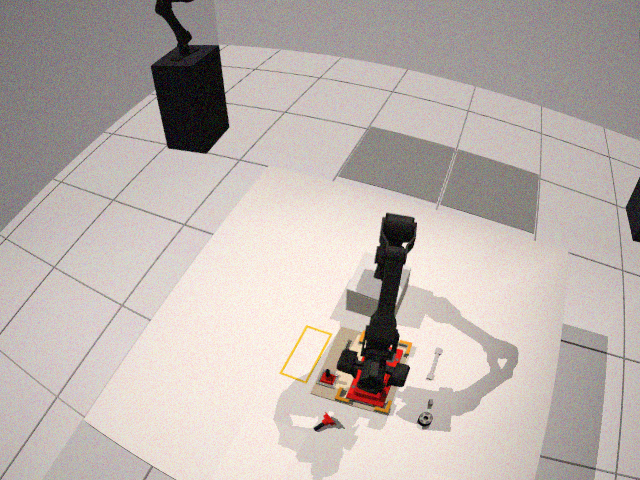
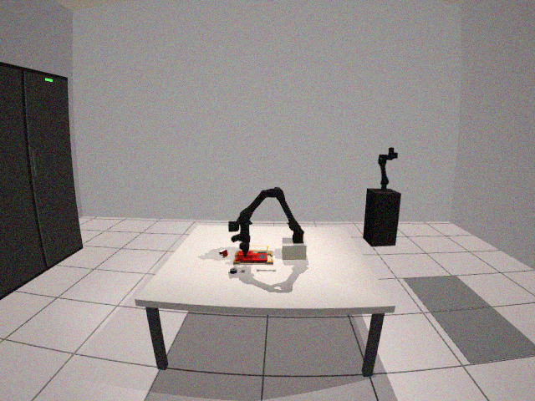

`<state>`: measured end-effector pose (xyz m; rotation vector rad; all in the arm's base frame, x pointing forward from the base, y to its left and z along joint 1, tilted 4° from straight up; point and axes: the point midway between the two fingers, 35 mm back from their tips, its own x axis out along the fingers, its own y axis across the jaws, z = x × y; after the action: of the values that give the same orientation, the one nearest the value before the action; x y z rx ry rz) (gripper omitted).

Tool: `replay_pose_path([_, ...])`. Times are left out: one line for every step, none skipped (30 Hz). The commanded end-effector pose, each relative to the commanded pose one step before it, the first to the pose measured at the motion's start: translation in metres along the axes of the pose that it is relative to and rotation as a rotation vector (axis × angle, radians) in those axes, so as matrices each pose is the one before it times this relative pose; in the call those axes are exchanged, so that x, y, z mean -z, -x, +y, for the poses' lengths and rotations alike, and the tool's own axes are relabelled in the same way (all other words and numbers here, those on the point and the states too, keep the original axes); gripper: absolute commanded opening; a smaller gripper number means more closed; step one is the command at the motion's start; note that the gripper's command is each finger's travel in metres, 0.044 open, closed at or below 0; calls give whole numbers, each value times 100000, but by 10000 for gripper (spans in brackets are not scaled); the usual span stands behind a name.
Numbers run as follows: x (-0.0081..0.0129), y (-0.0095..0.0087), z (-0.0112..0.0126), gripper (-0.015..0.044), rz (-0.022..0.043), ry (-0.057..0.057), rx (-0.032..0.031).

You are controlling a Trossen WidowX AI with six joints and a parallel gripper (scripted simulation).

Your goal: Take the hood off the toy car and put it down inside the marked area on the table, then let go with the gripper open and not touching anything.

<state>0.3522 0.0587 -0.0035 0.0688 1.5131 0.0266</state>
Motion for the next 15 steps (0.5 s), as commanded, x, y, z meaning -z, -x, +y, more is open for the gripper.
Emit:
replay_pose_path([-36,-190,112,440,-189,-365,-637])
replay_pose_path([1,-49,0,440,0,0,0])
replay_pose_path([1,-49,0,440,0,0,0])
replay_pose_path([1,-49,0,440,0,0,0])
replay_pose_path([1,-49,0,440,0,0,0])
replay_pose_path([1,-49,0,440,0,0,0])
replay_pose_path([1,-49,0,440,0,0,0])
replay_pose_path([1,-49,0,440,0,0,0])
replay_pose_path([1,-49,0,440,0,0,0])
replay_pose_path([1,-49,0,440,0,0,0])
replay_pose_path([1,-49,0,440,0,0,0])
replay_pose_path([33,142,-110,414,187,365,632])
replay_pose_path([0,0,0,387,0,0,0])
replay_pose_path([0,0,0,361,0,0,0])
replay_pose_path([0,0,0,355,0,0,0])
